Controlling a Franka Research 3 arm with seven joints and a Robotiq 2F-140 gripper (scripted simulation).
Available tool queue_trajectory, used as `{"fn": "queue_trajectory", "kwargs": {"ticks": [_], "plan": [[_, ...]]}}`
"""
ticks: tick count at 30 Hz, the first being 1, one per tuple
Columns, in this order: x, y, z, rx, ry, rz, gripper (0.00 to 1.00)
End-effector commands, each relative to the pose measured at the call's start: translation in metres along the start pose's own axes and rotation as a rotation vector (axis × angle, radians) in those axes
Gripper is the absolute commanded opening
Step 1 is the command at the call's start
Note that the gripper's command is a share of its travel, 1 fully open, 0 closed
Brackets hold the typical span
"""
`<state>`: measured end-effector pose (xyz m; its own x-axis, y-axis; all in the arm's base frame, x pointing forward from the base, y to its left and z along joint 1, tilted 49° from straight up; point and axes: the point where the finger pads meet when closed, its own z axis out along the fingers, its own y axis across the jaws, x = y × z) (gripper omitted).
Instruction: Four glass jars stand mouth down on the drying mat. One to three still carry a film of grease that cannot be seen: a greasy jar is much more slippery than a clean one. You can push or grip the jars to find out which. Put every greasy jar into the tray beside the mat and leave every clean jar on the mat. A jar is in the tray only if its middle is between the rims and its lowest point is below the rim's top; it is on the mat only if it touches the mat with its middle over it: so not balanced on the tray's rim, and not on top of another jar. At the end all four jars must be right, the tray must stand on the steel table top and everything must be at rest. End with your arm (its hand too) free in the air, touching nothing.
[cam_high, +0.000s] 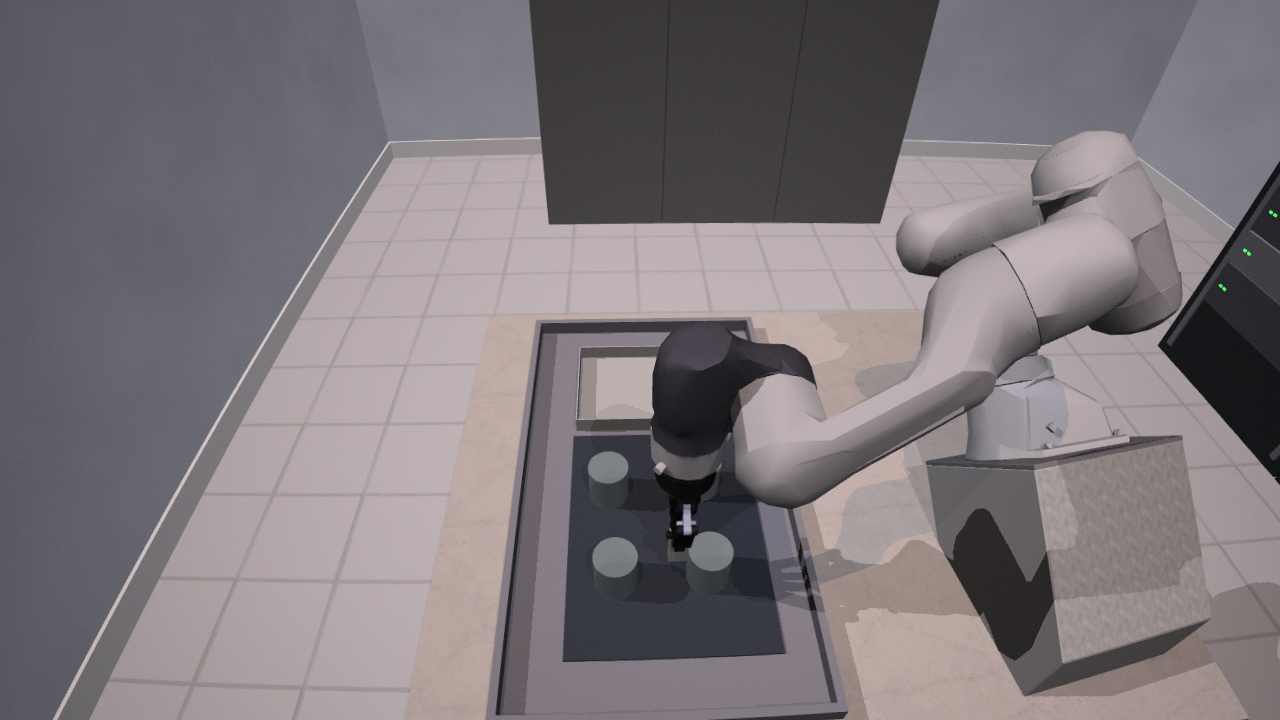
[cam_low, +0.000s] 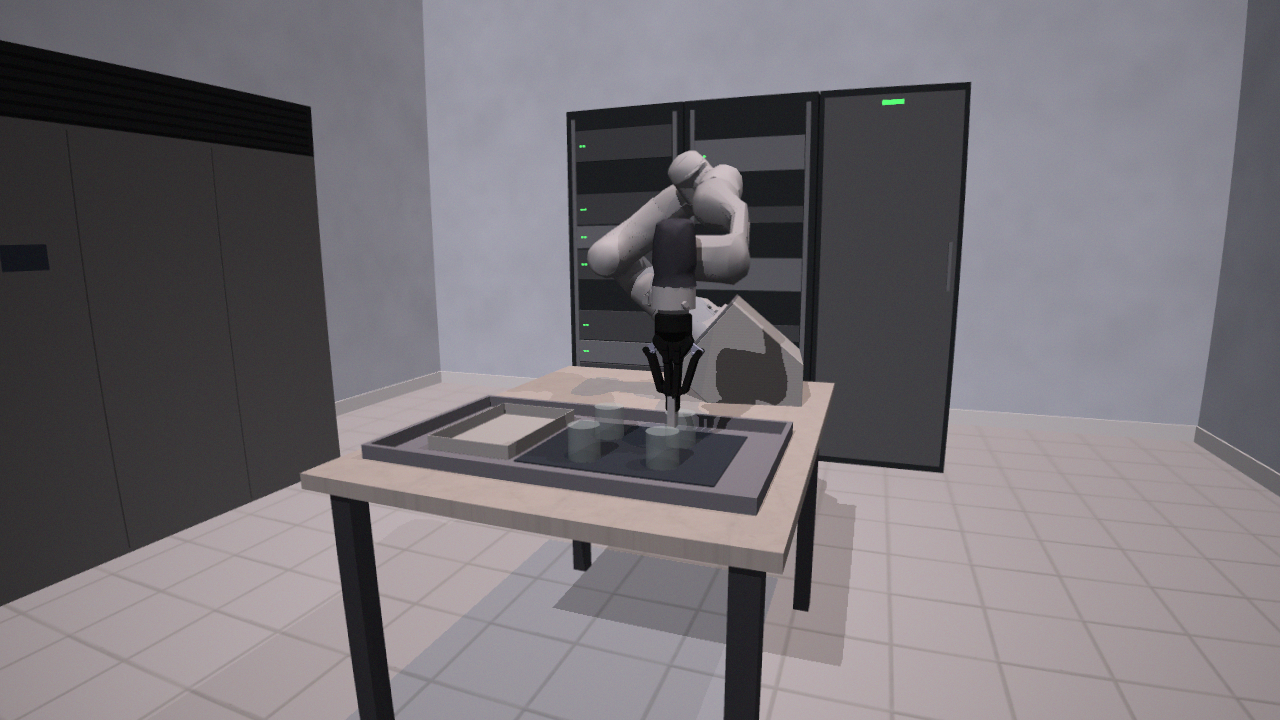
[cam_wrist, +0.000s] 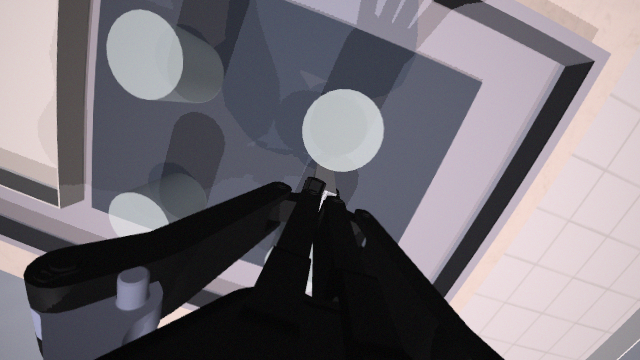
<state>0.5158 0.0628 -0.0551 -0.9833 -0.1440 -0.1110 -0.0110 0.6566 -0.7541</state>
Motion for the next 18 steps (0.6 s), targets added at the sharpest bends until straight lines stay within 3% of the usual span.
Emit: {"fn": "queue_trajectory", "kwargs": {"ticks": [1,18], "plan": [[0.0001,0.0021,-0.0010,-0.005,-0.004,-0.001,0.00],[0.0021,0.0021,-0.0010,-0.005,-0.004,-0.001,0.00]]}}
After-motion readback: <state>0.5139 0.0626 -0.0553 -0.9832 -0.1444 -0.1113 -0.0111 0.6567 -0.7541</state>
